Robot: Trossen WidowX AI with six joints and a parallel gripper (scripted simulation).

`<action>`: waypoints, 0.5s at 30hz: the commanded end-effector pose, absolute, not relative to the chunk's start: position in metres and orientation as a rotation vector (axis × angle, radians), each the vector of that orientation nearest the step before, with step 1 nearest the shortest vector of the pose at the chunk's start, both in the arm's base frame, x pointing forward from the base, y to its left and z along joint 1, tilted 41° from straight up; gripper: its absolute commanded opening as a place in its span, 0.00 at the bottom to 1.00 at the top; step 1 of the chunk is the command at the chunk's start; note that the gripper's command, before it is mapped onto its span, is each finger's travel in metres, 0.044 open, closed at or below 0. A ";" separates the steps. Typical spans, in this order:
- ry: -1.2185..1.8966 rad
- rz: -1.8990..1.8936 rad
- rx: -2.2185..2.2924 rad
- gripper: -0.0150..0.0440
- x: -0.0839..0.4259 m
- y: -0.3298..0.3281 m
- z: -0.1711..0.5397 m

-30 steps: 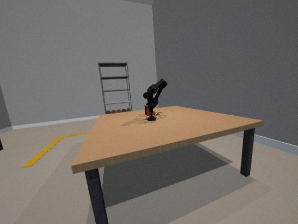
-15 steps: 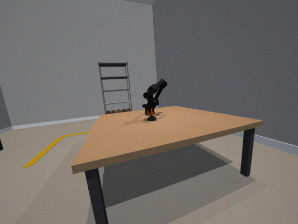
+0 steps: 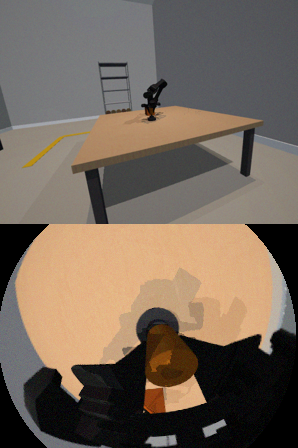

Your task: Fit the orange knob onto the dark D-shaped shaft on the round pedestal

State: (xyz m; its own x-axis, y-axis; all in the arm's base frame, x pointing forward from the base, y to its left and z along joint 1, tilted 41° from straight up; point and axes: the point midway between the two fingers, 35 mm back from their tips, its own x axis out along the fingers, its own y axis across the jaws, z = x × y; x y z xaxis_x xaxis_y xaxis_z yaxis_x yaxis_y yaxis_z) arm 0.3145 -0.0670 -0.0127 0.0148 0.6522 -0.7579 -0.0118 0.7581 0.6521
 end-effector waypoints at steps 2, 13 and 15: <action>1.486 0.549 0.560 0.25 0.314 -0.067 -0.014; 1.487 0.549 0.560 0.25 0.311 -0.067 -0.011; 1.487 0.549 0.560 0.25 0.311 -0.067 -0.011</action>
